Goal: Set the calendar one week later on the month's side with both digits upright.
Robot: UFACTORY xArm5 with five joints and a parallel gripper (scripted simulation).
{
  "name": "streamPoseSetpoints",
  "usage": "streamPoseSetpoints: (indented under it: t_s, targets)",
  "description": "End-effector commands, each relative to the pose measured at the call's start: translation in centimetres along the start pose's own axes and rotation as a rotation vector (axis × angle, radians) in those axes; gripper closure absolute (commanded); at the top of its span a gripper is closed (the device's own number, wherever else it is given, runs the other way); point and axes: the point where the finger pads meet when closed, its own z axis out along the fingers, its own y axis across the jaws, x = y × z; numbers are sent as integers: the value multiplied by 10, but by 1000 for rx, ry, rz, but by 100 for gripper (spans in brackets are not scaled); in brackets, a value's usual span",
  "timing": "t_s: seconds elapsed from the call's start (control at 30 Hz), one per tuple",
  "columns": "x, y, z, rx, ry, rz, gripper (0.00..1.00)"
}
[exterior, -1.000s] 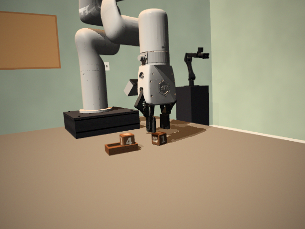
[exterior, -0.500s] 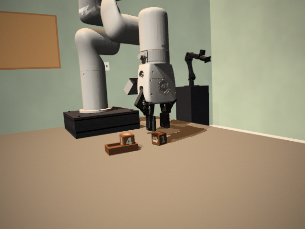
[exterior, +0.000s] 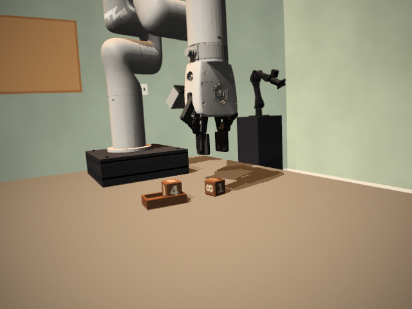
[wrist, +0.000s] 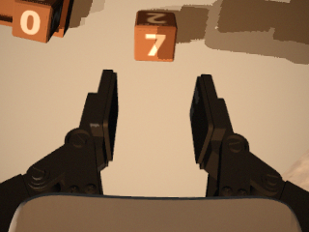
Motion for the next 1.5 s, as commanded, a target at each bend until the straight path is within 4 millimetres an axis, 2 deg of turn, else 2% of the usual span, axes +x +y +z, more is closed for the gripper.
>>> streamPoseSetpoints:
  t_s: [0.0, 0.17, 0.4, 0.6, 0.83, 1.1, 1.47]
  targets:
    - [0, 0, -3, 0, -1, 0, 53]
    - [0, 0, -4, 0, -8, 0, 53]
    - [3, 0, -5, 0, -146, 0, 53]
    - [3, 0, -5, 0, -159, 0, 53]
    - [6, 0, -4, 0, -290, 0, 53]
    - [6, 0, -4, 0, -316, 0, 53]
    - [10, 0, -5, 0, -458, 0, 53]
